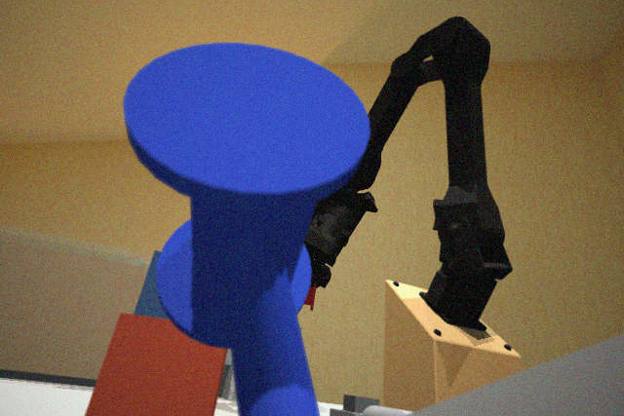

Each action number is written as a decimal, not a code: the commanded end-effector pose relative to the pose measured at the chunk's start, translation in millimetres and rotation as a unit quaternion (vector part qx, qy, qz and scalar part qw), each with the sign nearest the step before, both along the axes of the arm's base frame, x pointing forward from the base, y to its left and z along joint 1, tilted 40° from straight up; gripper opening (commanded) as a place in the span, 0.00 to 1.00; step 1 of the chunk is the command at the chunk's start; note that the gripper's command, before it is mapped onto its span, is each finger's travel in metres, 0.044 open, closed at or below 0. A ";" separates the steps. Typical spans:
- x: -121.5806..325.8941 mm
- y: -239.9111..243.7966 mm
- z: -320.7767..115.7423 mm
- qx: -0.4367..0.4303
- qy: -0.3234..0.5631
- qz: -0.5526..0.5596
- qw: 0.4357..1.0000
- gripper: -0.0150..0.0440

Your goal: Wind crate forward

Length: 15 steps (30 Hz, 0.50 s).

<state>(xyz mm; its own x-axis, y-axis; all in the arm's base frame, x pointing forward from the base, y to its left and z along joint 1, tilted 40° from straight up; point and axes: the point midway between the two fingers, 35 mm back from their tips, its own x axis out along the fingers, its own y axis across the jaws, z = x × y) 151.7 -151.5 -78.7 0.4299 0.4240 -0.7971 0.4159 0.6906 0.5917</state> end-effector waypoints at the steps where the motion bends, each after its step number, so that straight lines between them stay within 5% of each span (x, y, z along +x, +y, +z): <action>1: -15.2 -0.6 -3.9 0.000 0.019 -0.004 1.000 0.25; 15: -29.4 -4.2 -7.3 0.000 0.019 -0.004 1.000 0.25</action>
<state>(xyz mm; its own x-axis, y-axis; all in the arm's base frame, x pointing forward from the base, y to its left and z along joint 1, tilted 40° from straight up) 133.7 -154.0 -81.7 0.4291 0.4243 -0.7974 0.4251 0.6840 0.5927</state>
